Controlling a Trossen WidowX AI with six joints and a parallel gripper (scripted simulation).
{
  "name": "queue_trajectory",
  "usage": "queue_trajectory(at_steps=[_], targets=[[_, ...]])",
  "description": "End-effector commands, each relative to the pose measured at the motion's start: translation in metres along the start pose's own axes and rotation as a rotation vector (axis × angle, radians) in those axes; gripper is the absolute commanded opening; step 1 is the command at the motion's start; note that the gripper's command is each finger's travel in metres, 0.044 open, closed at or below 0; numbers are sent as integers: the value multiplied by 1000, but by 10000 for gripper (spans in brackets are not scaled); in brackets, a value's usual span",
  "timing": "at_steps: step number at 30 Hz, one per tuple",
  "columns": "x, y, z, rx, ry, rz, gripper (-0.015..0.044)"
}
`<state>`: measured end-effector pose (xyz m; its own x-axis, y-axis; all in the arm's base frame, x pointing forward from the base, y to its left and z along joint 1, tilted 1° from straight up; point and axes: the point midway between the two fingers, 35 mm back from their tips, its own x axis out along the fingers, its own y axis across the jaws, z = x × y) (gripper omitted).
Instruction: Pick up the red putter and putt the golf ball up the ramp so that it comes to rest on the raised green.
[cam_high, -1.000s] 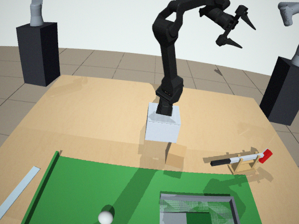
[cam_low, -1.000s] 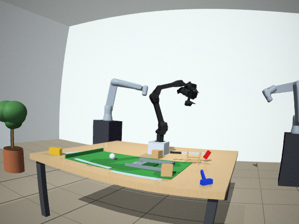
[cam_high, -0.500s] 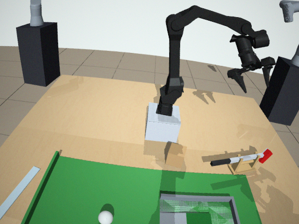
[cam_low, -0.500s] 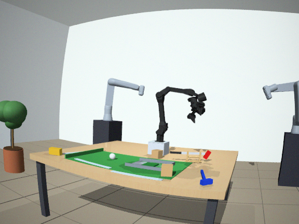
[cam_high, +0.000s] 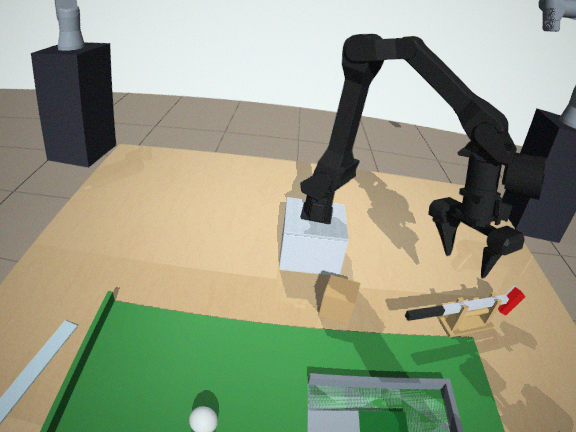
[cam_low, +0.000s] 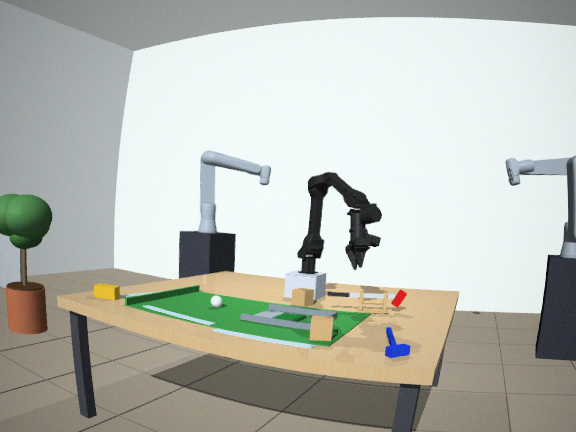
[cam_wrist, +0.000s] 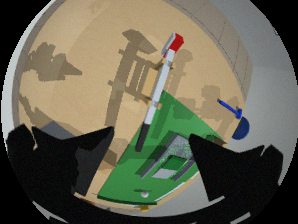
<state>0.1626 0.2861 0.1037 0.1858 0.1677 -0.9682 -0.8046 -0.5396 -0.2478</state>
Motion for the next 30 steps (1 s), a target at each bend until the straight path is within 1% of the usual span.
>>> queue_trajectory(at_steps=[1, 5, 7, 12, 17, 22, 27, 30], targets=[[31, -2, -34, 98, -79, 103, 440], [55, -1, -70, 218, -189, 166, 440], [59, -1, -76, 239, -209, 173, 440], [60, 3, -76, 239, -209, 174, 440], [80, 8, -77, 239, -209, 174, 440], [82, 9, -77, 239, -209, 174, 440], [102, 13, -77, 239, -209, 174, 440], [104, 14, -77, 239, -209, 174, 440]])
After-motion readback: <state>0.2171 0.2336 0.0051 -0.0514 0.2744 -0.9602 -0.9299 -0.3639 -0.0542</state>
